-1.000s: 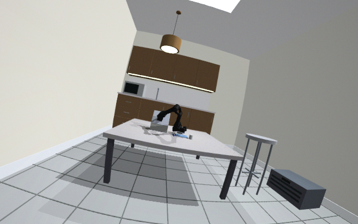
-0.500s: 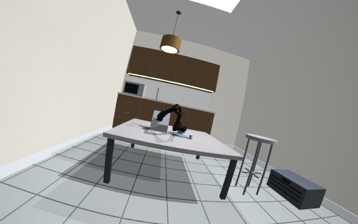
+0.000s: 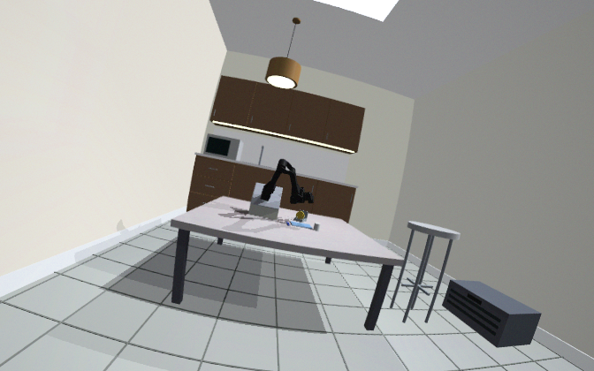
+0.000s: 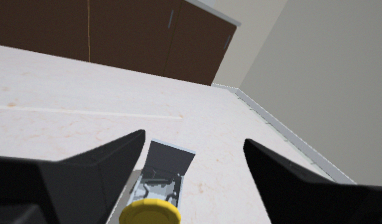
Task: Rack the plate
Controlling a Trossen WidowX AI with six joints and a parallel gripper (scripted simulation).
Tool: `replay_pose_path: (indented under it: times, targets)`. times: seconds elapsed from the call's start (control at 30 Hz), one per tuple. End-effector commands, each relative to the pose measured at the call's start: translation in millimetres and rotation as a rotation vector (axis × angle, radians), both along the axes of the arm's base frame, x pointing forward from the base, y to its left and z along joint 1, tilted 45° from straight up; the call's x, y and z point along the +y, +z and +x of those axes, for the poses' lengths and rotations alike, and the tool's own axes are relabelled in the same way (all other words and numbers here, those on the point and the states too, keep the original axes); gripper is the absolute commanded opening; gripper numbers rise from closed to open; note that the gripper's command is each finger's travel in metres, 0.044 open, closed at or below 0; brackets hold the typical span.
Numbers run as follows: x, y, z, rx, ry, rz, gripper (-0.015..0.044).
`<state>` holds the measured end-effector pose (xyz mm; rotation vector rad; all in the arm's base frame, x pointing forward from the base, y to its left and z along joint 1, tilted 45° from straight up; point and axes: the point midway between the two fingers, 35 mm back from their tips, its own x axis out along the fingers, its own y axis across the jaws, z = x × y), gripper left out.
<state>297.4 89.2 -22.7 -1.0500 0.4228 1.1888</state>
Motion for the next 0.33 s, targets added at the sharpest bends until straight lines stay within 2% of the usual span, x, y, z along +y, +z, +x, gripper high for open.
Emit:
replay_pose_path:
  times: [0.0,0.3]
  targets:
    - [2.5,-0.3,-3.0,0.061,-0.05,-0.008,0.04]
    - [5.6,-6.1,-11.7,0.286,-0.25,-0.065,0.04]
